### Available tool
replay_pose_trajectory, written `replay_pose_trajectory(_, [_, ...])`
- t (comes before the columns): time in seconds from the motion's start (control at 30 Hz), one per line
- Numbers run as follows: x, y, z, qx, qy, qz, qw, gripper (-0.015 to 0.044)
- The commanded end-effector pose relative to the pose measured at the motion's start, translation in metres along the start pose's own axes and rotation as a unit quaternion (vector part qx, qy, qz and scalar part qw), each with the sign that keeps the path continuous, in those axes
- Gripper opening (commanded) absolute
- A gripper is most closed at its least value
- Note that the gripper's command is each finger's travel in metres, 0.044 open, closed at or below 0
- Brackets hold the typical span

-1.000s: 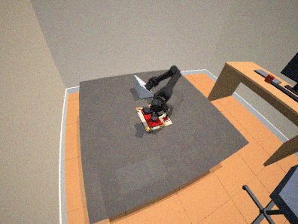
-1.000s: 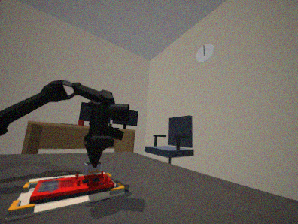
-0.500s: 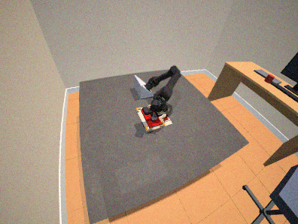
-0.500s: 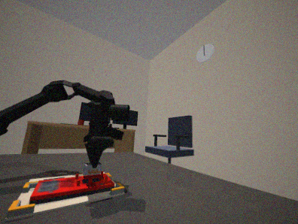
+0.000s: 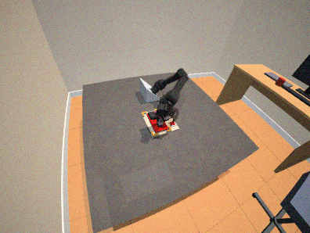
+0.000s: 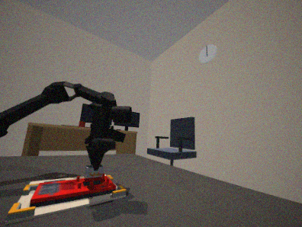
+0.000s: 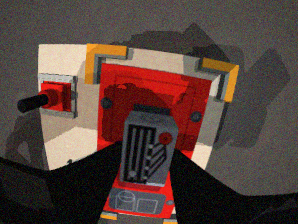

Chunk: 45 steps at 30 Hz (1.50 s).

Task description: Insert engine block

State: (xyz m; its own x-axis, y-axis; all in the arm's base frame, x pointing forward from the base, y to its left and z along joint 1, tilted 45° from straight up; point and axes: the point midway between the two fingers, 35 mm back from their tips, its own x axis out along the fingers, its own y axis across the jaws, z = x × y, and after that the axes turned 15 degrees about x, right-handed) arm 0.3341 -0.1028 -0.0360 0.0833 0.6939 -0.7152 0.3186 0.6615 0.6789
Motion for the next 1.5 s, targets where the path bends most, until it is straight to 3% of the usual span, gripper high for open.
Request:
replay_pose_trajectory(0.0, [0.0011,-0.0007,0.0011,-0.003,-0.001,0.002,1.000,0.0159])
replay_pose_trajectory(1.47, [0.0054,-0.0009,0.0007,0.003,0.000,0.002,1.000,0.0159])
